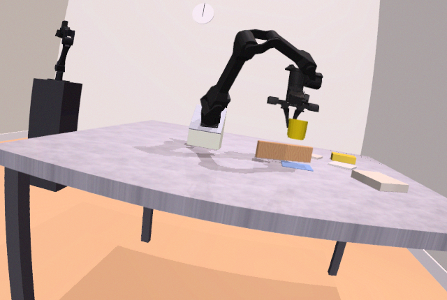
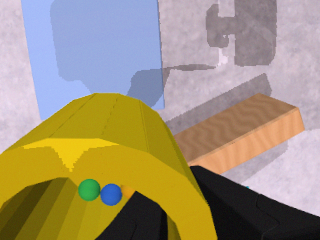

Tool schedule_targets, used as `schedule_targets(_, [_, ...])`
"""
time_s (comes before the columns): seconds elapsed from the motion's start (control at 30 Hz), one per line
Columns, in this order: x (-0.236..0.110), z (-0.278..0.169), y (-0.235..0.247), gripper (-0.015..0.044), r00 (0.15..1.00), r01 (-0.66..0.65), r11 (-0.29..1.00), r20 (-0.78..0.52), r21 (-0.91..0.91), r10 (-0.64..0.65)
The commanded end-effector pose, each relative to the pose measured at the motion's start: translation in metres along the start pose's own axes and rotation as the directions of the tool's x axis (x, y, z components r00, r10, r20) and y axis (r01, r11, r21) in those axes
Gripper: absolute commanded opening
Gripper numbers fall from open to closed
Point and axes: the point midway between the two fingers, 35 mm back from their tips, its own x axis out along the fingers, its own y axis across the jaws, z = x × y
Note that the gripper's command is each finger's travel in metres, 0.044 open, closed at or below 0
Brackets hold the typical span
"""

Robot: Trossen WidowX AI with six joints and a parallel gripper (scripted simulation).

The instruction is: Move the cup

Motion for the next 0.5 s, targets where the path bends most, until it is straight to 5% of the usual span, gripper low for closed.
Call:
schedule_targets(0.0, [0.000, -0.013, -0.006, 0.0000, 1.000, 0.005, 1.000, -0.002, 0.003, -0.005])
schedule_targets(0.47, [-0.002, -0.052, -0.022, 0.0000, 1.000, 0.005, 1.000, -0.004, 0.003, -0.005])
